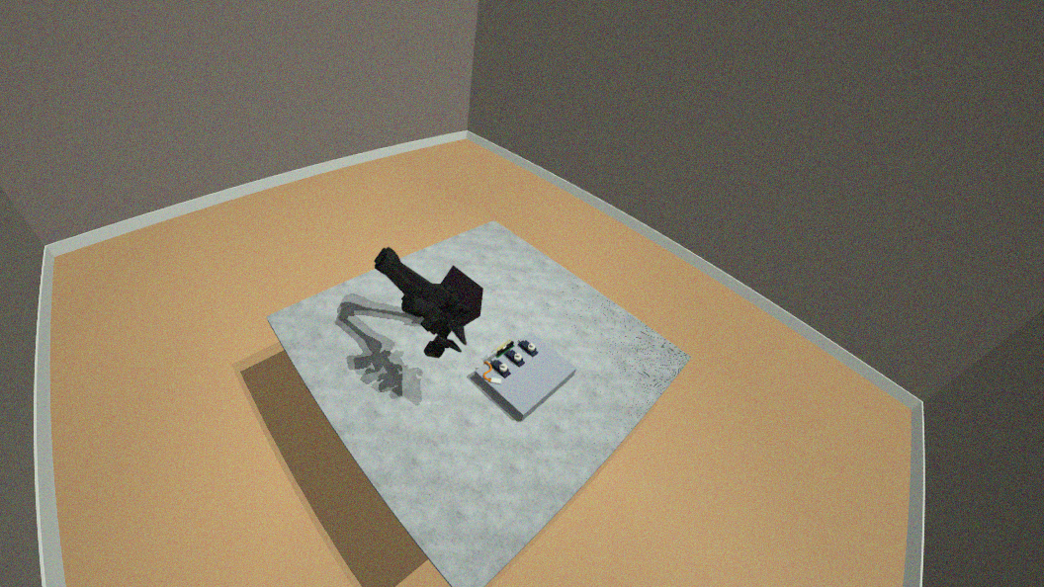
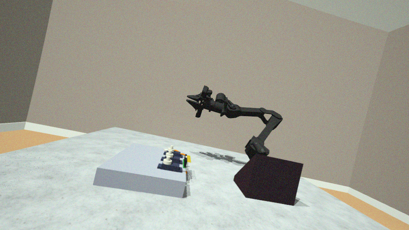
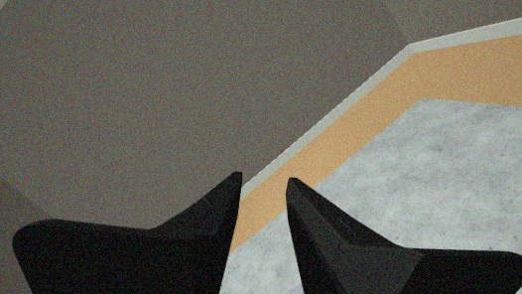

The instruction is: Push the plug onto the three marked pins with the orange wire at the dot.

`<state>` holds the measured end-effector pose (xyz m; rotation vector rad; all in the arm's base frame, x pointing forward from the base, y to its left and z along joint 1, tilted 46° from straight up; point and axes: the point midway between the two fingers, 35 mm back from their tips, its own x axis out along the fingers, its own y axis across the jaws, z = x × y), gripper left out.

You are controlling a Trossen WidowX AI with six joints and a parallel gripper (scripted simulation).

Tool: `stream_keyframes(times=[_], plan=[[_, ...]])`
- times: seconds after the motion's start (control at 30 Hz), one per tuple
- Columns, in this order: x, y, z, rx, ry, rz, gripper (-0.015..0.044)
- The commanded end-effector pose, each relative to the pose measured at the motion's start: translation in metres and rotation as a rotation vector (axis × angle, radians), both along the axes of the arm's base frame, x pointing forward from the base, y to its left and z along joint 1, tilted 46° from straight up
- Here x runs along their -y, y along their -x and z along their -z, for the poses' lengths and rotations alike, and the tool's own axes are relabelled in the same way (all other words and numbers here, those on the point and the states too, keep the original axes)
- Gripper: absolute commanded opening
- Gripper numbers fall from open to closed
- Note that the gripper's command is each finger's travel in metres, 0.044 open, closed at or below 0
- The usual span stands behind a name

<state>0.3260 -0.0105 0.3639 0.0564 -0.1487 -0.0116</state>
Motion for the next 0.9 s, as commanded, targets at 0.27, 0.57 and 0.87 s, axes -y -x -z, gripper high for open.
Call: stream_keyframes(times=[0.27,0.57,0.87], plan=[[-0.004,-0.009,0.050,-0.222,0.090,0.042,0.0115],[0.005,-0.036,0.083,-0.465,0.176,0.116,0.0115],[0.013,-0.053,0.117,-0.710,0.292,0.173,0.0115]])
